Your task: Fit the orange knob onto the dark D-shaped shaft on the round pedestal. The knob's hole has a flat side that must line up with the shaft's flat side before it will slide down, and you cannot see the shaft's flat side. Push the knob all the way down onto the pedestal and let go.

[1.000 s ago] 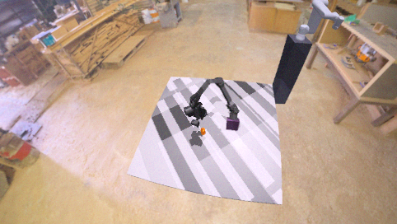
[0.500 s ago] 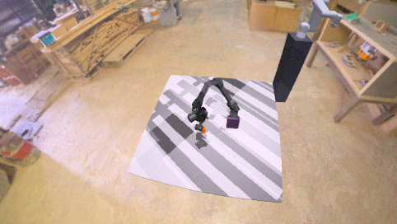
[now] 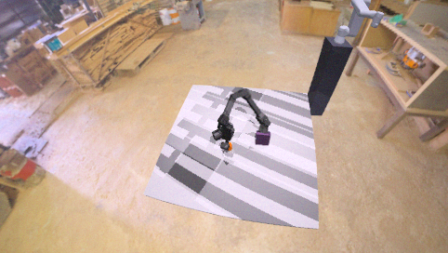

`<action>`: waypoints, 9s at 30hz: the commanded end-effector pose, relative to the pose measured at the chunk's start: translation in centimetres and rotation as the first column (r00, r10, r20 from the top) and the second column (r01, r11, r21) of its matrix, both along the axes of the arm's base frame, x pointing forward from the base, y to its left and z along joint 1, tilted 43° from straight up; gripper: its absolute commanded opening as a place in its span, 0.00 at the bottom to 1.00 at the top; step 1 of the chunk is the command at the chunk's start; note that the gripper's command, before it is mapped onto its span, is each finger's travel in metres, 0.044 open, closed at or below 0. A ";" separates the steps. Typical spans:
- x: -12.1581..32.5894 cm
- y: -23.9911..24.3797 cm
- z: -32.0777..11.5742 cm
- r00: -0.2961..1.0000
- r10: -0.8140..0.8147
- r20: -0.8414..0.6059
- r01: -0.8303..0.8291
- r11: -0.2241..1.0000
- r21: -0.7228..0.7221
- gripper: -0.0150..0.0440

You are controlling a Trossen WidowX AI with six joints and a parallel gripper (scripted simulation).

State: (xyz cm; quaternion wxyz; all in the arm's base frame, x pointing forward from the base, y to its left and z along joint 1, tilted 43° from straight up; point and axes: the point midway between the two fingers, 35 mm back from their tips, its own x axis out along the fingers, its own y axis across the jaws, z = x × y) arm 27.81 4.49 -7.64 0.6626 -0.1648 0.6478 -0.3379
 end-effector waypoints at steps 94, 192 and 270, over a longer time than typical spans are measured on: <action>1.9 1.6 7.7 1.000 0.008 -0.014 -0.008 1.000 0.020 0.25; 1.5 -16.5 14.8 1.000 -0.003 -0.008 0.003 1.000 -0.022 0.25; 1.8 -16.5 15.0 0.855 0.383 -0.350 -0.376 0.922 0.089 0.25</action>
